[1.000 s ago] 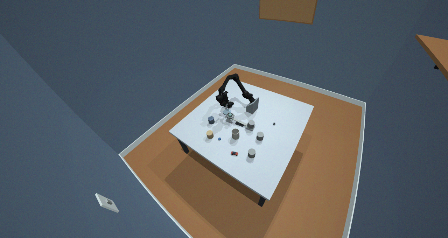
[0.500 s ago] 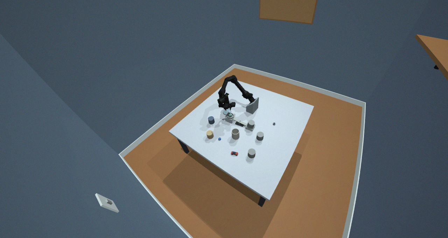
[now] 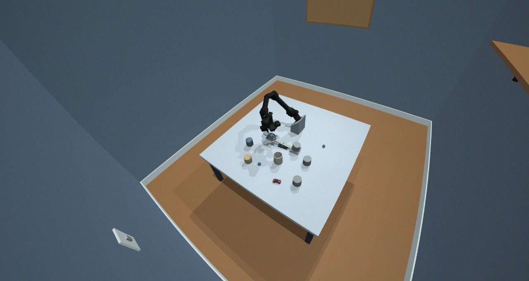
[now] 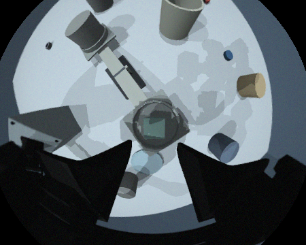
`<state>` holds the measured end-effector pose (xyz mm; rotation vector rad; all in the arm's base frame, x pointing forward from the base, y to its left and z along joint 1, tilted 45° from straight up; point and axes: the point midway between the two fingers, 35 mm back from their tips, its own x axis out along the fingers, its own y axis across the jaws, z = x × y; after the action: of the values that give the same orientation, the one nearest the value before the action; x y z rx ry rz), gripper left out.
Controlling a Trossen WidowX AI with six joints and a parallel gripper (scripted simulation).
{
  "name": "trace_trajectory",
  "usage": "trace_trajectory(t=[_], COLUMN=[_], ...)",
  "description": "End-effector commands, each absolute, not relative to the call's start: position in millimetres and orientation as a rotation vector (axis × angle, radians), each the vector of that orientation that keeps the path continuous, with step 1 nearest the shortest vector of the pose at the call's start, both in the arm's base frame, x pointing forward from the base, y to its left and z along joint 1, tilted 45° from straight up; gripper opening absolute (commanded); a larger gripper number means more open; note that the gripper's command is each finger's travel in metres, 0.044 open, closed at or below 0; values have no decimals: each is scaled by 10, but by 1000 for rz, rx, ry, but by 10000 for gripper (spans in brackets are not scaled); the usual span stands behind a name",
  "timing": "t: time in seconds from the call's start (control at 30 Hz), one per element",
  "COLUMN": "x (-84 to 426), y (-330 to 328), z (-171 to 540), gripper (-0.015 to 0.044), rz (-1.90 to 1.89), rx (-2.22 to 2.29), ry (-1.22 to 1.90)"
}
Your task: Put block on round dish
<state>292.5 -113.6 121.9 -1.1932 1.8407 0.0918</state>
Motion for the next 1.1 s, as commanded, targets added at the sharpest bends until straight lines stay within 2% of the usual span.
trace_trajectory(t=[0.0, 1.07], x=[2985, 2931], y=[-1073, -1411], z=[1193, 857], gripper=[260, 260], rz=[157, 155], rx=[-1265, -1267], ry=[1855, 1855])
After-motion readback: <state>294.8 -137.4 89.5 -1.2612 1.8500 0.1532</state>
